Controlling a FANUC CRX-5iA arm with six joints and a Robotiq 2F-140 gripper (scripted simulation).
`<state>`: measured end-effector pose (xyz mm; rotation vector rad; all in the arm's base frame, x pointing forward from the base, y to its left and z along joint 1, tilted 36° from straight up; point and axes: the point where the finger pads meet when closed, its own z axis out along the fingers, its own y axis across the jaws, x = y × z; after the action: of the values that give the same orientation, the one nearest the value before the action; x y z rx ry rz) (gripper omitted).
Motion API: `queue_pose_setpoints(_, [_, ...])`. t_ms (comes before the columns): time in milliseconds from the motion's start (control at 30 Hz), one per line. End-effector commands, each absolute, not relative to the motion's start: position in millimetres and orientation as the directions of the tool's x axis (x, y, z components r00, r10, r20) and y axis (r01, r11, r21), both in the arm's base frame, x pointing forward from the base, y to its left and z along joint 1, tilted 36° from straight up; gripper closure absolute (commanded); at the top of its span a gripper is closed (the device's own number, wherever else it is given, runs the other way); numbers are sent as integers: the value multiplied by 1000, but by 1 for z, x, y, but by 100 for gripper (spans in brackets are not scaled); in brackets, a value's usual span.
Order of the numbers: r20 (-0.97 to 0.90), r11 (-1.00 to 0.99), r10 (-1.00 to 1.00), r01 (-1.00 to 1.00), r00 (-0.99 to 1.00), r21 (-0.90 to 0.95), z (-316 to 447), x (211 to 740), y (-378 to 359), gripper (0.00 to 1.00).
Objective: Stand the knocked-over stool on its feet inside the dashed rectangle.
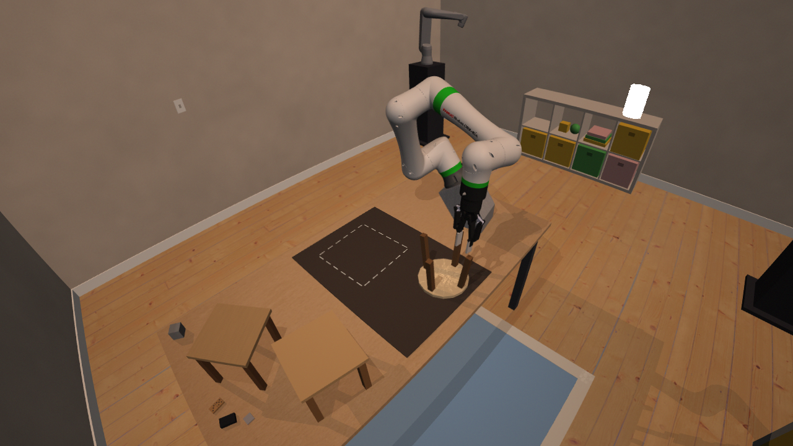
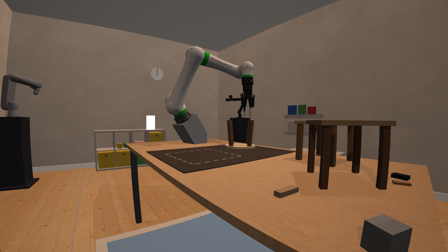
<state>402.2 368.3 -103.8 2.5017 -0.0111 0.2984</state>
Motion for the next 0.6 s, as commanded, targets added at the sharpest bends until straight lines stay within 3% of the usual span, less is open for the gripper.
queue_pose_setpoints(0, [35,-761,272,193,962,619,-111,401,379,62])
queue_pose_setpoints(400, [-297,-497,632,668,716,554,-126,396,395,62])
queue_pose_setpoints(533, [-350,-434,675,732,650,525,-127,395,396,62])
queue_pose_setpoints(567, [-423,-335,725,815,544,474,-127,395,396,62])
